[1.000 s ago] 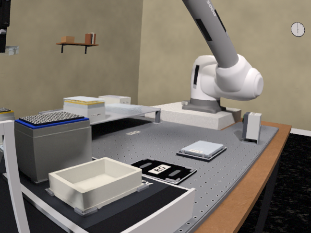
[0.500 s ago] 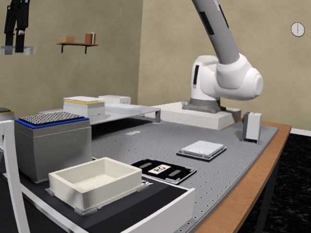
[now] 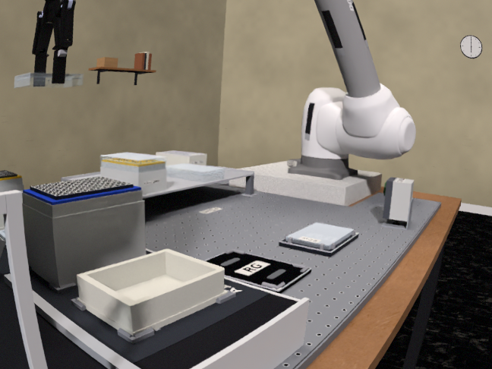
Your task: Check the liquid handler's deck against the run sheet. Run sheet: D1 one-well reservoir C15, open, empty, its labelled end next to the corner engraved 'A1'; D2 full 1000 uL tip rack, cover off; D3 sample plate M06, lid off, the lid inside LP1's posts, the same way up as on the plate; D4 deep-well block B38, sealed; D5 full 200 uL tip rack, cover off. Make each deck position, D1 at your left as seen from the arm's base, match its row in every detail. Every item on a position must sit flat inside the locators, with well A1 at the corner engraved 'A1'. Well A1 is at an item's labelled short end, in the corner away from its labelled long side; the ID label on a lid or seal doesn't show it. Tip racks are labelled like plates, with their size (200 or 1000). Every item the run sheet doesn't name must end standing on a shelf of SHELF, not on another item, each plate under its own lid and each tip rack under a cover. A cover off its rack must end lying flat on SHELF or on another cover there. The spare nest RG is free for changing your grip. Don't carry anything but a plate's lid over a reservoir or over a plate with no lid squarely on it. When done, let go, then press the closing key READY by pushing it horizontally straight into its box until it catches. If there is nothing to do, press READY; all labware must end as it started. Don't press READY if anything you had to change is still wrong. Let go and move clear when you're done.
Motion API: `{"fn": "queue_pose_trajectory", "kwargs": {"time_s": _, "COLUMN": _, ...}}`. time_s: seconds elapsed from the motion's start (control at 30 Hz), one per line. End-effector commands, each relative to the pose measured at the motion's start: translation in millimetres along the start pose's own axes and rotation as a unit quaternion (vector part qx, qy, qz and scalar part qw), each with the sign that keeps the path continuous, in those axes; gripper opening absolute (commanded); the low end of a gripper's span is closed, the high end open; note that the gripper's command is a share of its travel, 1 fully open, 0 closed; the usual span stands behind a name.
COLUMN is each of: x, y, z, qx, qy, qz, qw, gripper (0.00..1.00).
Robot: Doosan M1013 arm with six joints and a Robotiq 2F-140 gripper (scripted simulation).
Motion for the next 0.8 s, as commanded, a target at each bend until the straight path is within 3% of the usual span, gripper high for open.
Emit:
{"fn": "queue_pose_trajectory", "kwargs": {"time_s": 0.0, "x": 0.1, "y": 16.1, "z": -1.5, "qx": 0.001, "qy": 0.000, "qz": 0.000, "qw": 1.000, "gripper": 0.10}}
{"fn": "queue_pose_trajectory", "kwargs": {"time_s": 0.23, "x": 0.1, "y": 16.1, "z": -1.5, "qx": 0.001, "qy": 0.000, "qz": 0.020, "qw": 1.000, "gripper": 0.10}}
{"fn": "queue_pose_trajectory", "kwargs": {"time_s": 0.77, "x": 0.1, "y": 16.1, "z": -1.5, "qx": 0.001, "qy": 0.000, "qz": 0.169, "qw": 0.986, "gripper": 0.10}}
Point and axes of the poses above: the point where the finger pads meet when closed, its own z axis out along the fingers, its own x axis across the jaws, y = z × x, the point moved 3 cm from there along -z, back along the fingers, and after that the axes turned 1 degree about -z, right-handed, at the moved point
